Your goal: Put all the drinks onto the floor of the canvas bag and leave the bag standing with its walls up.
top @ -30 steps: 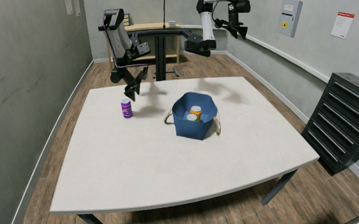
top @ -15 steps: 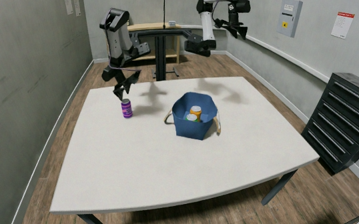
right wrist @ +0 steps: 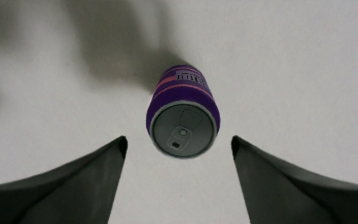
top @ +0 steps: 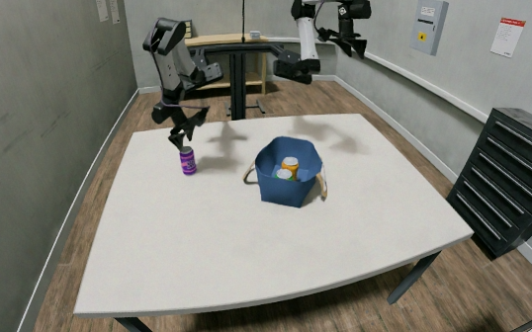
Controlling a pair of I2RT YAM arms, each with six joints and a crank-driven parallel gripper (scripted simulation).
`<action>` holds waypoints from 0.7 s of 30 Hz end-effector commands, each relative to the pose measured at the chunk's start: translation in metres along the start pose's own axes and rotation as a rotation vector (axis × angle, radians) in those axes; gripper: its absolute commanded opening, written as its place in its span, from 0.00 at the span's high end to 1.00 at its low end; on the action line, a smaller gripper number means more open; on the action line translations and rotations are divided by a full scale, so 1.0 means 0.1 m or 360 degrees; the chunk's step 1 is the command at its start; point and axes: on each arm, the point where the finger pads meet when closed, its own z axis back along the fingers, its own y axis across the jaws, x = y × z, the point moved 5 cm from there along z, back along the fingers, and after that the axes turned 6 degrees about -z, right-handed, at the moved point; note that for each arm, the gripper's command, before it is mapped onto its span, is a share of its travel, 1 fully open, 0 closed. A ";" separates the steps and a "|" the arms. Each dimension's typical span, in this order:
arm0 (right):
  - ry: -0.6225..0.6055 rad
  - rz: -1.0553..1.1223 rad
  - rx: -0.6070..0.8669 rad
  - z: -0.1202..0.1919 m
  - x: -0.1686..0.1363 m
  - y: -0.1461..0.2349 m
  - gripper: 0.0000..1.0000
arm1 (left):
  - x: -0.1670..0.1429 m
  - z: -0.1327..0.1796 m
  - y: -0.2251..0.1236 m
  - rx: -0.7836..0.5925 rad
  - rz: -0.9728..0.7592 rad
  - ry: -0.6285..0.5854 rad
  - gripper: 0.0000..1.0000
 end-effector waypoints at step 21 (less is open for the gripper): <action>0.0024 0.0037 -0.0097 -0.32 -0.17 -0.14 0.11 | 0.00 0.16 0.00 0.0072 0.0035 0.0020 0.00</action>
